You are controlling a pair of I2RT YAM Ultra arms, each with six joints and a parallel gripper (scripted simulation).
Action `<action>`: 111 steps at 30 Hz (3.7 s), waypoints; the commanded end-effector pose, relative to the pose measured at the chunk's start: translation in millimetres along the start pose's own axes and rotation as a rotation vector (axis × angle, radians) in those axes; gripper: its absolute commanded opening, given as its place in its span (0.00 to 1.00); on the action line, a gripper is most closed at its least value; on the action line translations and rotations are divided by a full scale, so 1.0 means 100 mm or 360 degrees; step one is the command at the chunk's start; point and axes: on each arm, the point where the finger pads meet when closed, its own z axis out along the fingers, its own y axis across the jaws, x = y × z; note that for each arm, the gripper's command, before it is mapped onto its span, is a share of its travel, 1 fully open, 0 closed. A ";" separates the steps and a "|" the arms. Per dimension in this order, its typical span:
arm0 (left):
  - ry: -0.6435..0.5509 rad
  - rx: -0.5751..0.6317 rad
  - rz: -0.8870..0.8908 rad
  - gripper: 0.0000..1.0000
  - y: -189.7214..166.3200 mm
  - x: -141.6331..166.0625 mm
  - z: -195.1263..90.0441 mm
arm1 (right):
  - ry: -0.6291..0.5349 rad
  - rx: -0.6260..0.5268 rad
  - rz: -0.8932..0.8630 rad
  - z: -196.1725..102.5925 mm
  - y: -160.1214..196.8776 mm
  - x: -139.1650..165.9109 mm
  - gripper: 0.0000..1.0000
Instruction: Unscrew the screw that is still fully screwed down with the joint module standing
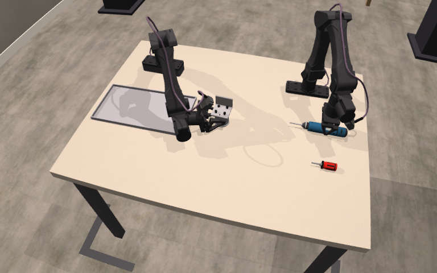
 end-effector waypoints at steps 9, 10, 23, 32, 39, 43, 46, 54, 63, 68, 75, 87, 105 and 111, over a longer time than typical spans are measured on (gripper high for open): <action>-0.0017 0.0034 -0.0004 0.65 -0.05 -0.03 -0.03 | -0.0049 -0.0013 -0.0042 0.02 -0.05 -0.12 0.59; -0.0017 0.0034 -0.0004 0.65 -0.05 -0.03 -0.03 | -0.0049 -0.0013 -0.0042 0.02 -0.05 -0.12 0.59; -0.0039 0.0072 -0.0017 0.65 -0.12 -0.07 -0.05 | -0.0049 -0.0013 -0.0042 0.02 -0.05 -0.12 0.59; -0.0019 0.0046 -0.0005 0.65 -0.07 -0.03 -0.02 | -0.0049 -0.0013 -0.0042 0.02 -0.05 -0.12 0.59; -0.0022 0.0065 -0.0021 0.65 -0.12 -0.06 -0.01 | -0.0049 -0.0013 -0.0042 0.02 -0.05 -0.12 0.59; -0.0018 0.0050 -0.0006 0.65 -0.08 -0.03 -0.02 | -0.0049 -0.0013 -0.0042 0.02 -0.05 -0.12 0.59; -0.0018 0.0050 -0.0006 0.65 -0.08 -0.03 -0.02 | -0.0049 -0.0013 -0.0042 0.02 -0.05 -0.12 0.59; -0.0018 0.0050 -0.0006 0.55 -0.08 -0.03 -0.02 | -0.0049 -0.0013 -0.0042 0.02 -0.05 -0.12 0.59; -0.0018 0.0050 -0.0006 0.55 -0.08 -0.03 -0.02 | -0.0049 -0.0013 -0.0042 0.02 -0.05 -0.12 0.59; -0.0018 0.0050 -0.0006 0.55 -0.08 -0.03 -0.02 | -0.0049 -0.0013 -0.0042 0.02 -0.05 -0.12 0.59; -0.0018 0.0050 -0.0006 0.46 -0.08 -0.03 -0.02 | -0.0049 -0.0013 -0.0042 0.02 -0.05 -0.12 0.59; -0.0018 0.0050 -0.0006 0.45 -0.08 -0.03 -0.02 | -0.0049 -0.0013 -0.0042 0.02 -0.05 -0.12 0.59; -0.0018 0.0050 -0.0006 0.44 -0.08 -0.03 -0.02 | -0.0049 -0.0013 -0.0042 0.02 -0.05 -0.12 0.59; -0.0018 0.0050 -0.0006 0.44 -0.08 -0.03 -0.02 | -0.0049 -0.0013 -0.0042 0.02 -0.05 -0.12 0.59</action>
